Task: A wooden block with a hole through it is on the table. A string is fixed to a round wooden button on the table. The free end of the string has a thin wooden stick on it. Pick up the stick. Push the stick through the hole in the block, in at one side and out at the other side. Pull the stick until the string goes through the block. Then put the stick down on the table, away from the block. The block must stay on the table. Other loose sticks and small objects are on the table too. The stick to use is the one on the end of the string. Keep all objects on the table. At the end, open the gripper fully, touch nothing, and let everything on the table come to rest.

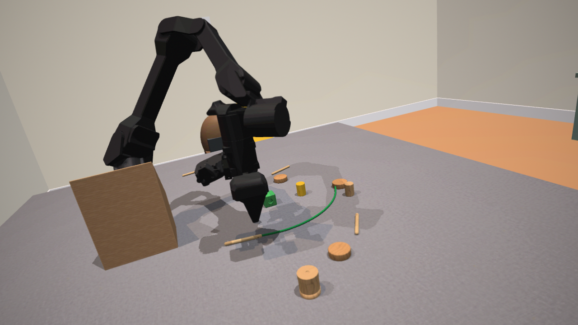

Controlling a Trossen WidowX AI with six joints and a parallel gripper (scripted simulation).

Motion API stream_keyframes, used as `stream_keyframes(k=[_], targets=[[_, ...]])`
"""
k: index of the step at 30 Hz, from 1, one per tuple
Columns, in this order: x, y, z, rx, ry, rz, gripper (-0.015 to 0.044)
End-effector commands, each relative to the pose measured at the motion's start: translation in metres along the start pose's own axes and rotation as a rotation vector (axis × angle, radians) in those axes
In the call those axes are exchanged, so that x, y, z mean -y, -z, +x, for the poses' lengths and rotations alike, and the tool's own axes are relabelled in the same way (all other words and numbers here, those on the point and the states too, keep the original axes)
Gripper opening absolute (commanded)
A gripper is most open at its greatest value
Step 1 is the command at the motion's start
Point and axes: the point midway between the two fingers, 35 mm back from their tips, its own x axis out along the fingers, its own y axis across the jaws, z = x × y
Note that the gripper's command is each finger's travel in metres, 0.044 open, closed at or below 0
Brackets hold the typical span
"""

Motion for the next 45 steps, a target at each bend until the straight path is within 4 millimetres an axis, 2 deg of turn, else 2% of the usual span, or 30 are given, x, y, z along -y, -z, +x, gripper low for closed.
stream_keyframes(k=[1,13,25,45], targets=[[-0.002,0.0,0.001,0.001,-0.003,0.029,0.044],[-0.002,0.0,0.001,0.001,-0.003,0.029,0.0125],[-0.002,0.0,0.002,0.001,-0.003,0.029,0.0122],[-0.002,0.001,0.034,0.0,-0.003,0.029,0.0122]])
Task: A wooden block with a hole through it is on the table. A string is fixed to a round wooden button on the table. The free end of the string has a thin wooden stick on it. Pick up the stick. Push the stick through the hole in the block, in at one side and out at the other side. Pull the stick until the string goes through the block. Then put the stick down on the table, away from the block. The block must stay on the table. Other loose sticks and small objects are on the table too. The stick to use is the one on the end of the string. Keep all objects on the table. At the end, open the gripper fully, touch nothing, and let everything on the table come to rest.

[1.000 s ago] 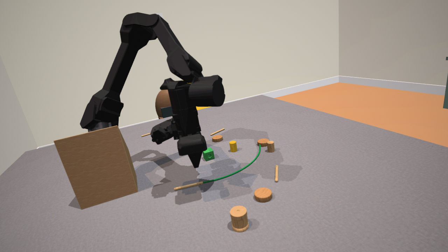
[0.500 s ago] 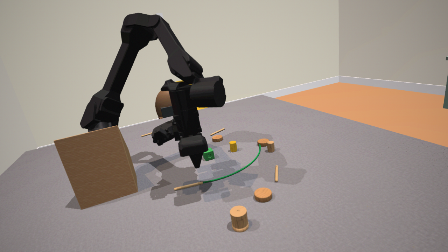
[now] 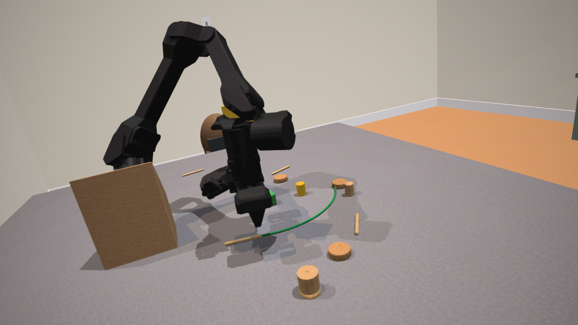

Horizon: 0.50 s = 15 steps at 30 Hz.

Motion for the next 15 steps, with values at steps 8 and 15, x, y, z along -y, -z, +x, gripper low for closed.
stream_keyframes(k=[8,15], targets=[[0.002,-0.004,0.021,0.006,0.008,0.007,0.0122],[0.002,-0.005,0.032,0.007,0.01,0.007,0.0122]])
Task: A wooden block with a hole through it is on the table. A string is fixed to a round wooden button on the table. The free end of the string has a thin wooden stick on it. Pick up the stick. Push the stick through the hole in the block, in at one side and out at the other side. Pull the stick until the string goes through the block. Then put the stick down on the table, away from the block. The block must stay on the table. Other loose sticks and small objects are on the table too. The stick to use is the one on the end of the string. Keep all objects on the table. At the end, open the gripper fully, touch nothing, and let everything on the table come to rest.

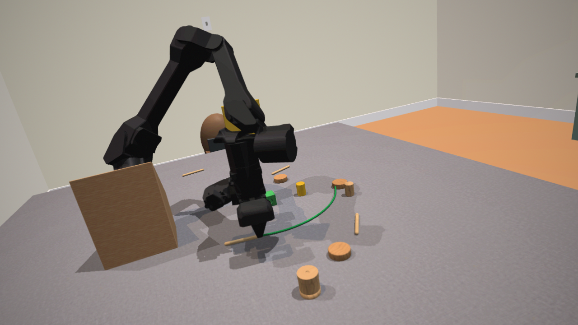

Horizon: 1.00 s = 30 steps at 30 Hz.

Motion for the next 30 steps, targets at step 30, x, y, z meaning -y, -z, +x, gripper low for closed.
stream_keyframes(k=[30], targets=[[0.0,-0.002,-0.001,0.005,0.002,0.003,0.0]])
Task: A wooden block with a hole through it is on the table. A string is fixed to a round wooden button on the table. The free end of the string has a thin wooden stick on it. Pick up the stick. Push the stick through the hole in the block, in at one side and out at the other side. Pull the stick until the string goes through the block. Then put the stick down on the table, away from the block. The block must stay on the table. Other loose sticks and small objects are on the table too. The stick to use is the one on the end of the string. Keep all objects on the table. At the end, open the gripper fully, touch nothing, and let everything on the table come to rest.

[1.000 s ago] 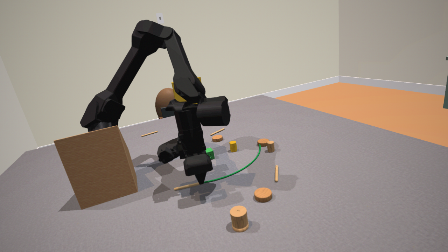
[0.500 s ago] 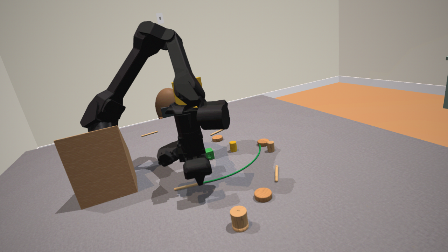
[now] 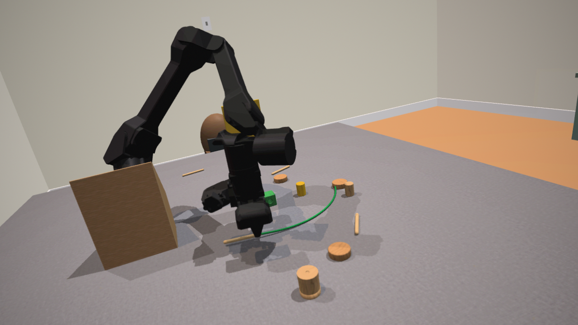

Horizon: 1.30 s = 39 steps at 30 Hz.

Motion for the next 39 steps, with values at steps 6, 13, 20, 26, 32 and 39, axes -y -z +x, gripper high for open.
stream_keyframes(k=[6,13,20,26,32,39], targets=[[-0.001,0.003,-0.013,-0.004,-0.006,-0.005,0.0],[-0.001,0.003,-0.022,-0.004,-0.007,-0.005,0.0],[-0.001,0.003,-0.031,-0.004,-0.007,-0.005,0.0],[-0.001,0.003,-0.038,-0.003,-0.007,-0.005,0.0],[-0.001,0.002,-0.046,-0.003,-0.007,-0.005,0.0],[-0.001,0.001,-0.055,-0.003,-0.007,-0.005,0.0]])
